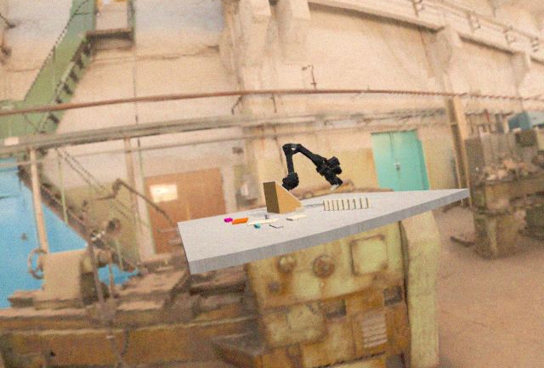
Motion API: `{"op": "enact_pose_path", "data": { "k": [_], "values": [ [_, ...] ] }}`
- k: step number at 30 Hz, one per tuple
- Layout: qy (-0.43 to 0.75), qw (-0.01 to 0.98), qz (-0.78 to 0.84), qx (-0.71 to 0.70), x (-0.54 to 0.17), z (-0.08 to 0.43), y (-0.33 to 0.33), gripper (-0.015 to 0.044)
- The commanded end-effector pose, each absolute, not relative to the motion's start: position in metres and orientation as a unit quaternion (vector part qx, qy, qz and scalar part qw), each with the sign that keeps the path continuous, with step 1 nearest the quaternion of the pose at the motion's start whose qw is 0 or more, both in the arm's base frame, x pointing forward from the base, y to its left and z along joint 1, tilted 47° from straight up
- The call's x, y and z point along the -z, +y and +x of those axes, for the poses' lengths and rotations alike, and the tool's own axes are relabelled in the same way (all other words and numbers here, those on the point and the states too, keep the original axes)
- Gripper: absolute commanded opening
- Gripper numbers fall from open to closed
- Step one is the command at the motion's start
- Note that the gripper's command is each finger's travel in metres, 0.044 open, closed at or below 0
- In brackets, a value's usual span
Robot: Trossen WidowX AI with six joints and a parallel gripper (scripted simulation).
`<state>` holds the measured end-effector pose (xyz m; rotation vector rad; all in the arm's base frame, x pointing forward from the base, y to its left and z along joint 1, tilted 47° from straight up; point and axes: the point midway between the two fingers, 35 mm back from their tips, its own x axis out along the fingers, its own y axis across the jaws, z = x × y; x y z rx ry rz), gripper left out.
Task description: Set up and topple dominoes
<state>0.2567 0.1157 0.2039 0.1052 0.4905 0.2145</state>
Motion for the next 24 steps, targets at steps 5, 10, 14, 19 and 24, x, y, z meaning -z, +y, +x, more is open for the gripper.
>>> {"op": "enact_pose_path", "data": {
  "k": [5, 10, 14, 19, 24],
  "values": [
    [0.166, 0.977, 0.103, -0.087, -0.211, 0.249, 0.119, 0.0024],
    [0.116, 0.979, 0.148, -0.077, -0.217, 0.241, 0.119, 0.0024],
    [0.079, 0.976, 0.19, -0.07, -0.221, 0.234, 0.117, 0.0024],
    [0.038, 0.966, 0.248, -0.062, -0.224, 0.224, 0.113, 0.0024],
    [0.002, 0.949, 0.31, -0.054, -0.224, 0.213, 0.107, 0.0024]
  ]
}}
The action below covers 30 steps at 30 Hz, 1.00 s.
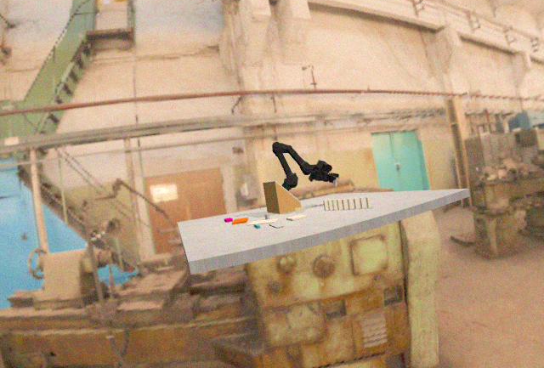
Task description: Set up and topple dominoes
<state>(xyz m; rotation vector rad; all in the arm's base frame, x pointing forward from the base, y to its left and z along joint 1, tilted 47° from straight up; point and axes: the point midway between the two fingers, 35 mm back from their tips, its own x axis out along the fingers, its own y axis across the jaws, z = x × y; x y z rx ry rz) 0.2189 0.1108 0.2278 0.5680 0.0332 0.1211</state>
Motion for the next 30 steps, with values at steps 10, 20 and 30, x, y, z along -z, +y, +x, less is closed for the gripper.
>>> {"op": "enact_pose_path", "data": {
  "k": [10, 20, 30],
  "values": [
    [-0.034, 0.916, 0.397, -0.042, -0.22, 0.199, 0.096, 0.0024],
    [-0.034, 0.916, 0.397, -0.042, -0.22, 0.199, 0.096, 0.0024],
    [-0.033, 0.916, 0.398, -0.042, -0.219, 0.201, 0.1, 0.0024]
  ]
}}
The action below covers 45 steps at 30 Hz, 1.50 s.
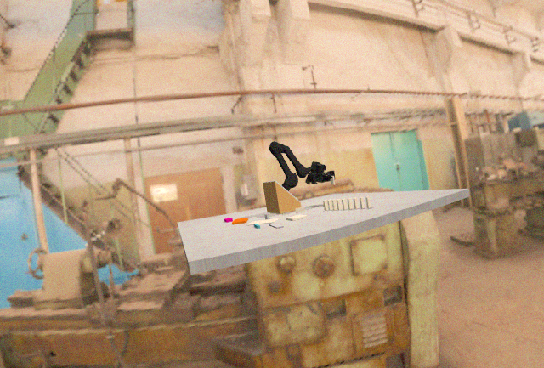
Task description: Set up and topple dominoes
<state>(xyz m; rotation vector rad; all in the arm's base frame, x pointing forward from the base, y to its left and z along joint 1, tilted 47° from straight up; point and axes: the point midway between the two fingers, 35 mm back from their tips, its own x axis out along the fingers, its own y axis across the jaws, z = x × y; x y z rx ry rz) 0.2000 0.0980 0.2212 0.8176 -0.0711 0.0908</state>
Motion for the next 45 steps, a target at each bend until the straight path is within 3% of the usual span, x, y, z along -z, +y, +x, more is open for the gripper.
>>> {"op": "enact_pose_path", "data": {
  "k": [1, 45],
  "values": [
    [-0.033, 0.916, 0.398, -0.042, -0.219, 0.202, 0.101, 0.0024],
    [-0.019, 0.911, 0.41, -0.039, -0.184, 0.219, 0.153, 0.0024]
  ]
}}
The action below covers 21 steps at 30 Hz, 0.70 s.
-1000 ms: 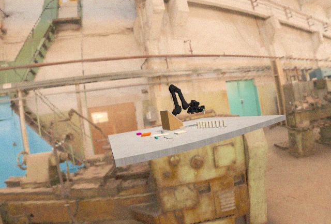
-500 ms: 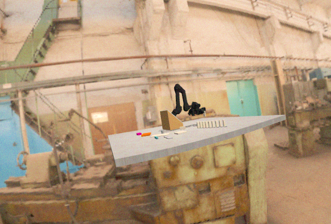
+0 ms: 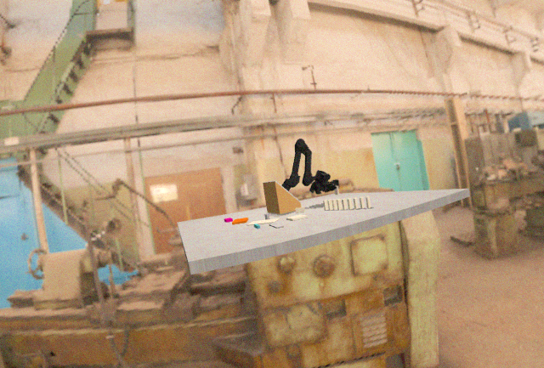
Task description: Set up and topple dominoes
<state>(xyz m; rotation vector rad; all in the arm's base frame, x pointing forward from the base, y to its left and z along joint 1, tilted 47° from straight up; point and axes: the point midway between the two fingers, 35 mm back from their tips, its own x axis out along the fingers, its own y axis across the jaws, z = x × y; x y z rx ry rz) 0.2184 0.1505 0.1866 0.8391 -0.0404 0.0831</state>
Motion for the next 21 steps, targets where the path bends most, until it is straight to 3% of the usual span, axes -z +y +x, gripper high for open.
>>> {"op": "enact_pose_path", "data": {
  "k": [1, 21],
  "values": [
    [-0.019, 0.911, 0.41, -0.039, -0.183, 0.219, 0.154, 0.0024],
    [-0.013, 0.909, 0.415, -0.037, -0.156, 0.221, 0.17, 0.0024]
  ]
}}
